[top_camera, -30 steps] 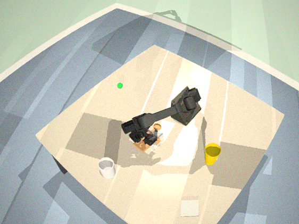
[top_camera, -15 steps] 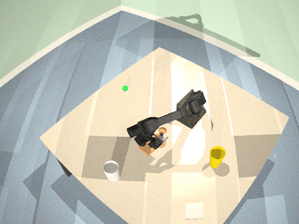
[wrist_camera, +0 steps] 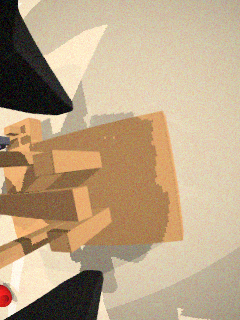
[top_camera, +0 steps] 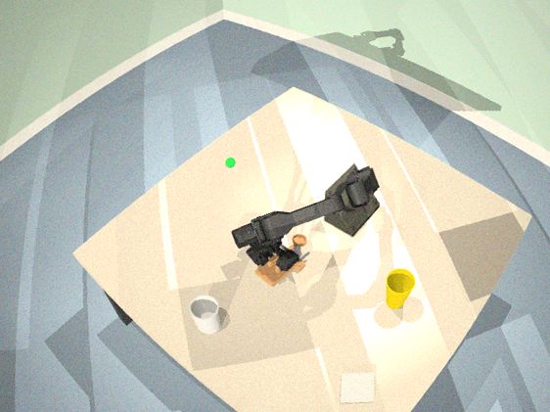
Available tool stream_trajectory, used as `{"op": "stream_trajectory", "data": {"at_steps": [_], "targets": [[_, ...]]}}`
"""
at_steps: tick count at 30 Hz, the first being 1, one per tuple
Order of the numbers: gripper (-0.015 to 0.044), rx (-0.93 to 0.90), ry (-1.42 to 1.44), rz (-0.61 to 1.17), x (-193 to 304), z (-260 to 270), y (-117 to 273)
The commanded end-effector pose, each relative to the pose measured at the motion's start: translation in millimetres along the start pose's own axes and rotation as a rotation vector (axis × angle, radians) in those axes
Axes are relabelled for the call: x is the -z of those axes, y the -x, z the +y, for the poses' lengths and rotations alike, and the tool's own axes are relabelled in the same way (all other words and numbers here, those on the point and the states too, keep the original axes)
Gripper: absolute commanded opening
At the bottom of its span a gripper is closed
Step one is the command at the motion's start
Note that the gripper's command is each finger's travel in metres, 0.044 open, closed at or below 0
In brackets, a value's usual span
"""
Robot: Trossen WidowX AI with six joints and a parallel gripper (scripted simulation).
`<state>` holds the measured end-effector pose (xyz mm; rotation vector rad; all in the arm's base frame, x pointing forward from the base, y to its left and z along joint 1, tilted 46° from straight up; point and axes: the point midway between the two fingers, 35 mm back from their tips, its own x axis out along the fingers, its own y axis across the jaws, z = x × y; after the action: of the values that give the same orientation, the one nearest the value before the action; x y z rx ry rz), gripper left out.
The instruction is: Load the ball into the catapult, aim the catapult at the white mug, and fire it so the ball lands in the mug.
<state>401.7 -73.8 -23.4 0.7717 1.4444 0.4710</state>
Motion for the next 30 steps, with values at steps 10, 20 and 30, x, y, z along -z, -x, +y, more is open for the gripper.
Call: {"op": "stream_trajectory", "data": {"at_steps": [10, 20, 30], "targets": [[0.044, 0.005, -0.001, -0.027, -1, -3, 63], [0.044, 0.003, 0.0, -0.034, 2, -2, 51], [0.044, 0.002, 0.001, -0.034, 1, -2, 24]]}}
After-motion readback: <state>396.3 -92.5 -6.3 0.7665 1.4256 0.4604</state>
